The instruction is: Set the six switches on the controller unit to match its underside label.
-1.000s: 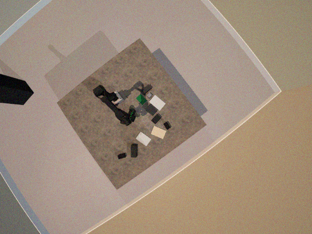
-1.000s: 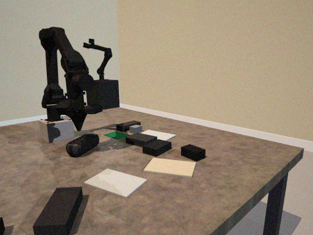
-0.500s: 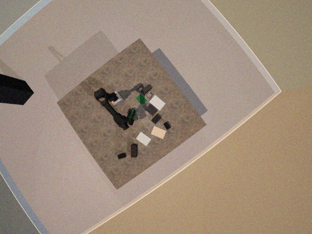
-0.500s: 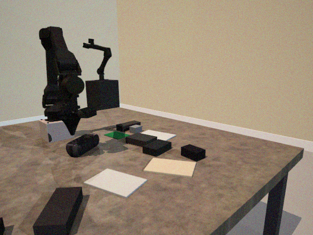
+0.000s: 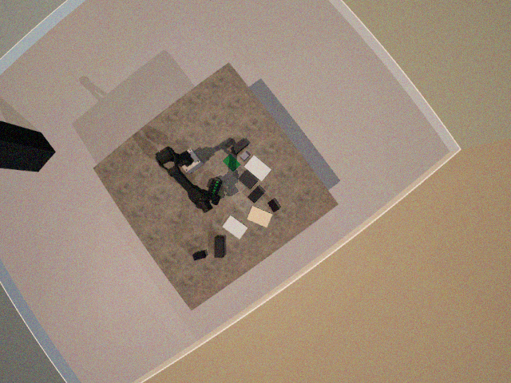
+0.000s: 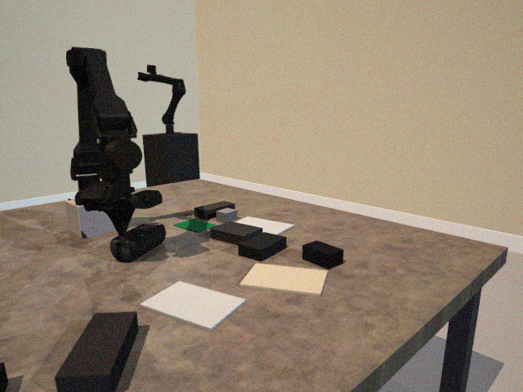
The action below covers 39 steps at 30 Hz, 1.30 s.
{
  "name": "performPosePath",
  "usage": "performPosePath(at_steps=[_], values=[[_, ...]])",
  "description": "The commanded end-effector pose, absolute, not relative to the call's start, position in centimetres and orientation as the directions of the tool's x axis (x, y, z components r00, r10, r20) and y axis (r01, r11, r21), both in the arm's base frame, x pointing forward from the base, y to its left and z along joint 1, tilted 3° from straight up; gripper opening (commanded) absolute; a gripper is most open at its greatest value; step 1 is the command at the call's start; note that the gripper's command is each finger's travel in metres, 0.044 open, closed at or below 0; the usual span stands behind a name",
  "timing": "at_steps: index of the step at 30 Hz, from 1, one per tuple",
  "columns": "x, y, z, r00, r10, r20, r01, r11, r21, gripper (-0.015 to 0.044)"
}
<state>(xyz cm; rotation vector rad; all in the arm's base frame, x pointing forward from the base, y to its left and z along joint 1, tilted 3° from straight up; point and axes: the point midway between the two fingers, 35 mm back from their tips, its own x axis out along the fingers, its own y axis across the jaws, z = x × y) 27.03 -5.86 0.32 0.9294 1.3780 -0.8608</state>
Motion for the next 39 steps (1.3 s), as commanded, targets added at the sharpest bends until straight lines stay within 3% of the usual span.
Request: performPosePath(at_steps=[1, 39], values=[[26.72, -5.83, -0.53, 0.007, 0.035, -0.999, 0.912, 0.409, 0.020, 0.0000], [26.71, -5.80, -1.31, 0.006, 0.035, -0.999, 0.912, 0.409, 0.020, 0.0000]])
